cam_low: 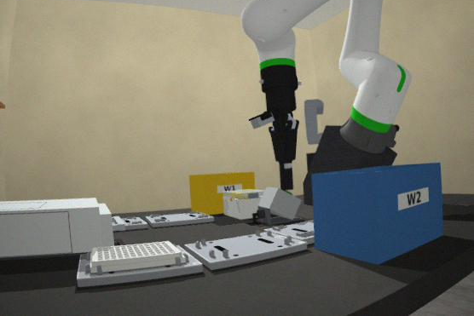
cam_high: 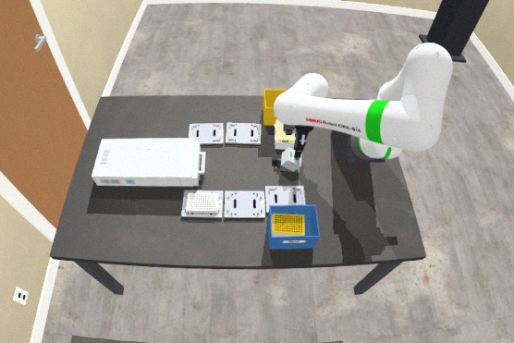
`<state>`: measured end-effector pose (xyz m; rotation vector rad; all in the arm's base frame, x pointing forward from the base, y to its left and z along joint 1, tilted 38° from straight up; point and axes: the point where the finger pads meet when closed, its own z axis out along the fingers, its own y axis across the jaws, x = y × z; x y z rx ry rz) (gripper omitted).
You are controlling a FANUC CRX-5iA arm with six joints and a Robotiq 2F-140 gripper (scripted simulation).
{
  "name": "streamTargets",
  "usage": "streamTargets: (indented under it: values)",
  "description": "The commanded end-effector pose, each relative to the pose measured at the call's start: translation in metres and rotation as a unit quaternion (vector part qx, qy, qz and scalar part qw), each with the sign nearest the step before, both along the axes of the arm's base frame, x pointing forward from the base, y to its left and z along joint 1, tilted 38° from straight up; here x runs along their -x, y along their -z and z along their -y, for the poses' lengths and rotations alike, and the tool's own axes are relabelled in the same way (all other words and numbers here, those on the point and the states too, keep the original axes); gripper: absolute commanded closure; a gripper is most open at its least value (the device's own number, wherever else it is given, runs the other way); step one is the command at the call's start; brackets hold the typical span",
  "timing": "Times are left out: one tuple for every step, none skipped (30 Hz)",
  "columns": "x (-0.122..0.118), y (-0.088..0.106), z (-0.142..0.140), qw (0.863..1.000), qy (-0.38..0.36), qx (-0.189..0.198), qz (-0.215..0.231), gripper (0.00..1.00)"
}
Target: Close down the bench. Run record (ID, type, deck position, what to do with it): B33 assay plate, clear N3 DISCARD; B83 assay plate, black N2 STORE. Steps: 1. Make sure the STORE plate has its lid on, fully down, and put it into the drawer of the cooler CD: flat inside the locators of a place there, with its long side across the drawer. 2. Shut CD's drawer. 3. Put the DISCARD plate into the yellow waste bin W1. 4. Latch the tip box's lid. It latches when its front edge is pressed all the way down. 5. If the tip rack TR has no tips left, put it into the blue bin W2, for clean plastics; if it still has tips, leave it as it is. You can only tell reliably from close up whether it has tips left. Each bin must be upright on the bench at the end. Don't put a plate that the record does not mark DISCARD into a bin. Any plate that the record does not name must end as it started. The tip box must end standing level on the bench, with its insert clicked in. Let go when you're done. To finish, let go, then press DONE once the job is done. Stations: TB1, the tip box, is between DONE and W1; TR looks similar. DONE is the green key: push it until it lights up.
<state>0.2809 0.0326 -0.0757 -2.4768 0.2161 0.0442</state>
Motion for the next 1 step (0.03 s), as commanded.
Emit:
streamTargets:
  values:
    - [-0.0002, 0.0004, 0.0, 1.0, 0.0, 0.0, 0.0, 0.9]
